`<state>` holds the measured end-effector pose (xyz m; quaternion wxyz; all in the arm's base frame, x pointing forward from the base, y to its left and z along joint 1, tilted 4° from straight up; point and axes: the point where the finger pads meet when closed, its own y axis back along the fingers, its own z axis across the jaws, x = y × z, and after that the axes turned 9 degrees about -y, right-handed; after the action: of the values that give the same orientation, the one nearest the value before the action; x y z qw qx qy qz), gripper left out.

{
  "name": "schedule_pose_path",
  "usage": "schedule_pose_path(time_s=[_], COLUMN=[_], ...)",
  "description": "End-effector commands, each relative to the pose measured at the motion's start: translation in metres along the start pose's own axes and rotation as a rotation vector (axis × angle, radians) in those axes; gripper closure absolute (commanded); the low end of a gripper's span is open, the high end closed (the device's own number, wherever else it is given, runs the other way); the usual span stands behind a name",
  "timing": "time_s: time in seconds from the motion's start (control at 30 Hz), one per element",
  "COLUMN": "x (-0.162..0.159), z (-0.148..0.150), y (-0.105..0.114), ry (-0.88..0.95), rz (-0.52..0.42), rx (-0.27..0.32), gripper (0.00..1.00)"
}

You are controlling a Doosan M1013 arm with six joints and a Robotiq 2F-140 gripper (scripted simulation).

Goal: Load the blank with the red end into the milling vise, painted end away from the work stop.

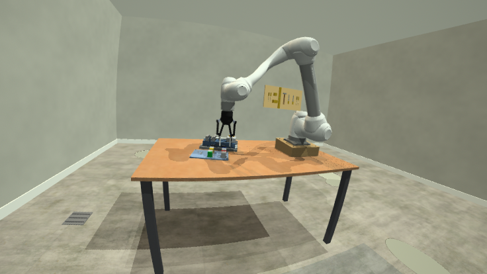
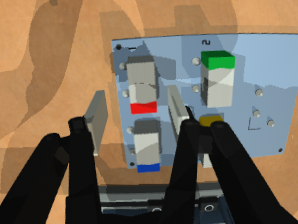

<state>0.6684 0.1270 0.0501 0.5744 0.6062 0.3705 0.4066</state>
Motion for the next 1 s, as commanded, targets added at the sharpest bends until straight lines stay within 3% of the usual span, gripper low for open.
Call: schedule_pose_path(time_s=[0.0,0.97], x=[0.000,-0.002], z=[0.000,0.004], y=[0.001,0.012], ry=[0.000,0.000], rz=[0.000,0.000], rx=[0.000,0.000], gripper=[0.61,0.61])
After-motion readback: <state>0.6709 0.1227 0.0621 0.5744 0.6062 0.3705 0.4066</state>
